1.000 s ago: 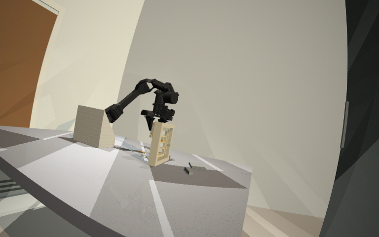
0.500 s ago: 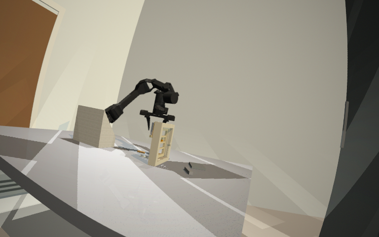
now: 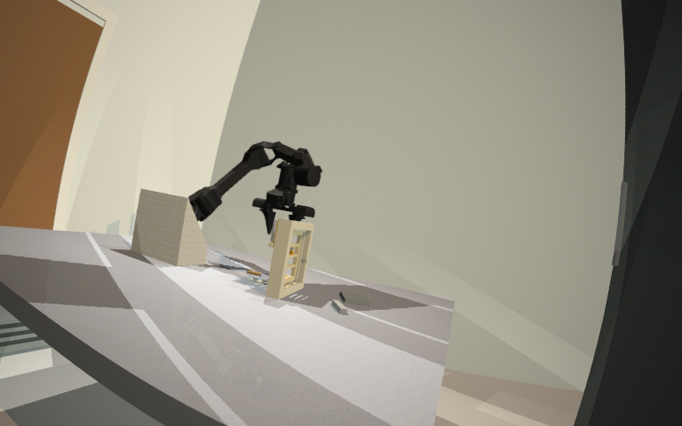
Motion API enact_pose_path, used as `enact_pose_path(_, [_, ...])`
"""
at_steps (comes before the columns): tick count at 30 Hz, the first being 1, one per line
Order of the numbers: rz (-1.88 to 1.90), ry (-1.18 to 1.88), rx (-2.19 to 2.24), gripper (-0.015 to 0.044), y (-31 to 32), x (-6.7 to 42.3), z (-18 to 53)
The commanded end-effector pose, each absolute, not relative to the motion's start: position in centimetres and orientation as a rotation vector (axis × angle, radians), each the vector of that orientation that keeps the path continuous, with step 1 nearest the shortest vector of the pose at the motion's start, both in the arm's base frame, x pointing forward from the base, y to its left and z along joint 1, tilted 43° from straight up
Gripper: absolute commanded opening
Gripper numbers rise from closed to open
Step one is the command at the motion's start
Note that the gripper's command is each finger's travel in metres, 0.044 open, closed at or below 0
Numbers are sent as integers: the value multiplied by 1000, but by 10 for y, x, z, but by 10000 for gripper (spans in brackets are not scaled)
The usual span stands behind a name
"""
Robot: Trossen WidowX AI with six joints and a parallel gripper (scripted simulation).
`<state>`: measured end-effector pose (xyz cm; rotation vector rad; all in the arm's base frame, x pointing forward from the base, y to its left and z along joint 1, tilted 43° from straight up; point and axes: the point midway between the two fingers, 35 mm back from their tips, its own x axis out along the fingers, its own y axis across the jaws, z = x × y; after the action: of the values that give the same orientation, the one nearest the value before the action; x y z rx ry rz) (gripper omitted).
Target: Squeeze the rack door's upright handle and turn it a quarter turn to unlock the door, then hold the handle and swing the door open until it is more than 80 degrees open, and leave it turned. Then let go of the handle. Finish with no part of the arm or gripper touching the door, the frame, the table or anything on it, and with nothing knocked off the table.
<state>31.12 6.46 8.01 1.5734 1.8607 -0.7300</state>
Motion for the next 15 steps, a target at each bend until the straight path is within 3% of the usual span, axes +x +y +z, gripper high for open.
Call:
enact_pose_path(1, [-754, 1859, 1585, 267, 65, 311, 80])
enact_pose_path(8, [-754, 1859, 1585, 83, 65, 311, 80])
enact_pose_path(15, [-754, 1859, 1585, 36, 65, 311, 80])
